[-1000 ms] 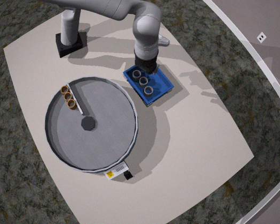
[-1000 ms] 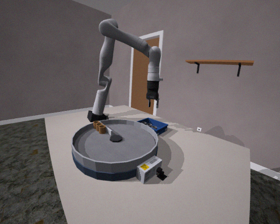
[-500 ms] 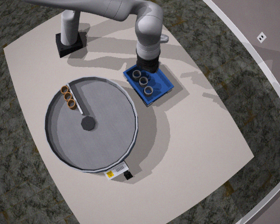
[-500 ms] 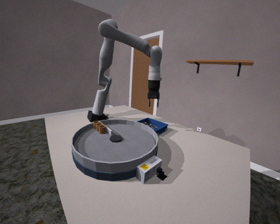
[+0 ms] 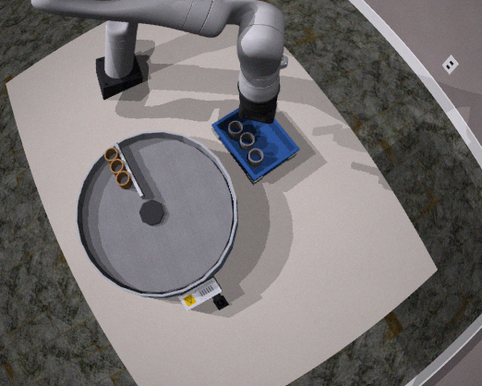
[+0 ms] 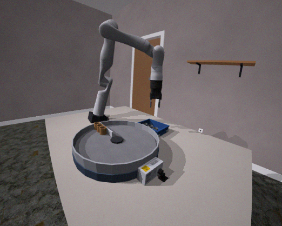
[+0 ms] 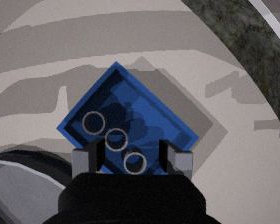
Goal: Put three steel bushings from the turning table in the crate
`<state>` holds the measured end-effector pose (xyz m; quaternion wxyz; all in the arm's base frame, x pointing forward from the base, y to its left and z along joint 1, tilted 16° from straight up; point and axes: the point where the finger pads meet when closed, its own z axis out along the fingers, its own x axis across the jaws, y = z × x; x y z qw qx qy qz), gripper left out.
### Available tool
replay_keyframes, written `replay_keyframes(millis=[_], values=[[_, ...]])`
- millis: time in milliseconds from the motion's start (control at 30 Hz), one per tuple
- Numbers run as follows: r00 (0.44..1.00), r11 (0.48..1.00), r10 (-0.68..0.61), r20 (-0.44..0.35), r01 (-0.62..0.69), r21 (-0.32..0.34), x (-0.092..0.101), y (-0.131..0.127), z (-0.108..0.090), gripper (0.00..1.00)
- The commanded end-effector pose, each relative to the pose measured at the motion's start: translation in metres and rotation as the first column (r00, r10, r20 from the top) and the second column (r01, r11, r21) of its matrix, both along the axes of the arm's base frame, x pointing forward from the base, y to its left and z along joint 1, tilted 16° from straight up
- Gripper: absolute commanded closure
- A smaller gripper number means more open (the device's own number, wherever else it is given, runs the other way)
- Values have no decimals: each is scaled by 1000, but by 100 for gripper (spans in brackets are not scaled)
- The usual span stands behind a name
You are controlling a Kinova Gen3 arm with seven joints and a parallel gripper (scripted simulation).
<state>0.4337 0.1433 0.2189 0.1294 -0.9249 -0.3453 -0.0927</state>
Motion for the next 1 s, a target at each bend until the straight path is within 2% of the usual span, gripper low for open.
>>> replay_keyframes(millis=[0, 200, 367, 767, 933, 967], values=[[1000, 1000, 17, 3, -17, -4, 1, -1, -1, 0], [1000, 1000, 17, 3, -17, -4, 1, -1, -1, 0], [970, 973, 232, 72, -231, -27, 0, 1, 4, 0], [970, 973, 232, 72, -231, -27, 0, 1, 4, 0], [892, 901, 433, 131, -428, -65, -1, 2, 8, 0], [892, 901, 433, 131, -428, -65, -1, 2, 8, 0]])
